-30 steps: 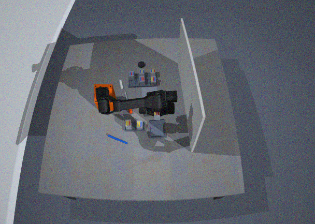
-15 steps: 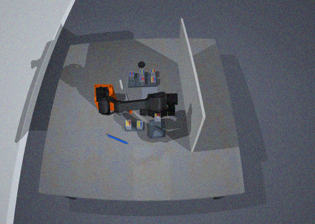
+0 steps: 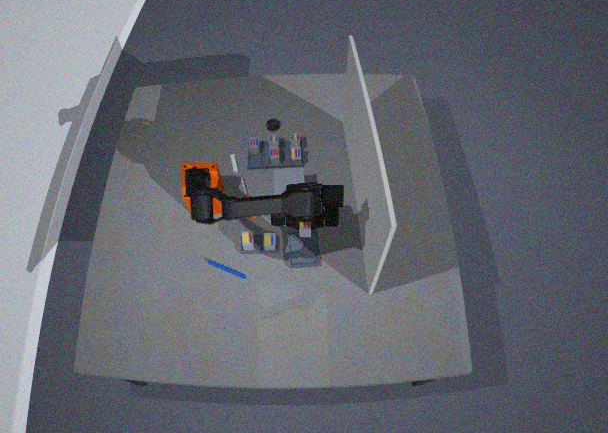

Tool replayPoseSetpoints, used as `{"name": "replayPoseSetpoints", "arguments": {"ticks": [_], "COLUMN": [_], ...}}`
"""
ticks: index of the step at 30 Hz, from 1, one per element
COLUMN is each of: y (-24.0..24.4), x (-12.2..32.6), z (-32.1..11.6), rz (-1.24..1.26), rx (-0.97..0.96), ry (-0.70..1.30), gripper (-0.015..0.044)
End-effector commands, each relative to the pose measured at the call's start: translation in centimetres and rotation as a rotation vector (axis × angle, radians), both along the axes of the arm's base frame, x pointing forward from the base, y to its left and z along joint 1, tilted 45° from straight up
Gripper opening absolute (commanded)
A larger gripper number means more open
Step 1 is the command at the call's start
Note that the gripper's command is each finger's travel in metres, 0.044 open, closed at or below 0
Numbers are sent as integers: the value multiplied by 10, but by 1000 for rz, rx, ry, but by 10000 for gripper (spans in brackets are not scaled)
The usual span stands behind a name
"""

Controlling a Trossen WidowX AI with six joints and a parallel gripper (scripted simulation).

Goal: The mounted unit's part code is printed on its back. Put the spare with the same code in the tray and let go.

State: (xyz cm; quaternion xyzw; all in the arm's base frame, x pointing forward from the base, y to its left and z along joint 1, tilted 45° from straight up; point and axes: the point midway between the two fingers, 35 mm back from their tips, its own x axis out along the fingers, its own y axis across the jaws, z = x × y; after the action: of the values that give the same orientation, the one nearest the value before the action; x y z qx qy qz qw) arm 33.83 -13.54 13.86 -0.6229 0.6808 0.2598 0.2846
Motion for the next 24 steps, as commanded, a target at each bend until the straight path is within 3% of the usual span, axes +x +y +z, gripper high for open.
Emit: {"name": "replayPoseSetpoints", "arguments": {"ticks": [1, 24], "y": [-4, -21], "x": [0, 1], "z": [-4, -22], "rz": [2, 2], "rx": [1, 2], "ry": [3, 3], "gripper": [0, 0]}}
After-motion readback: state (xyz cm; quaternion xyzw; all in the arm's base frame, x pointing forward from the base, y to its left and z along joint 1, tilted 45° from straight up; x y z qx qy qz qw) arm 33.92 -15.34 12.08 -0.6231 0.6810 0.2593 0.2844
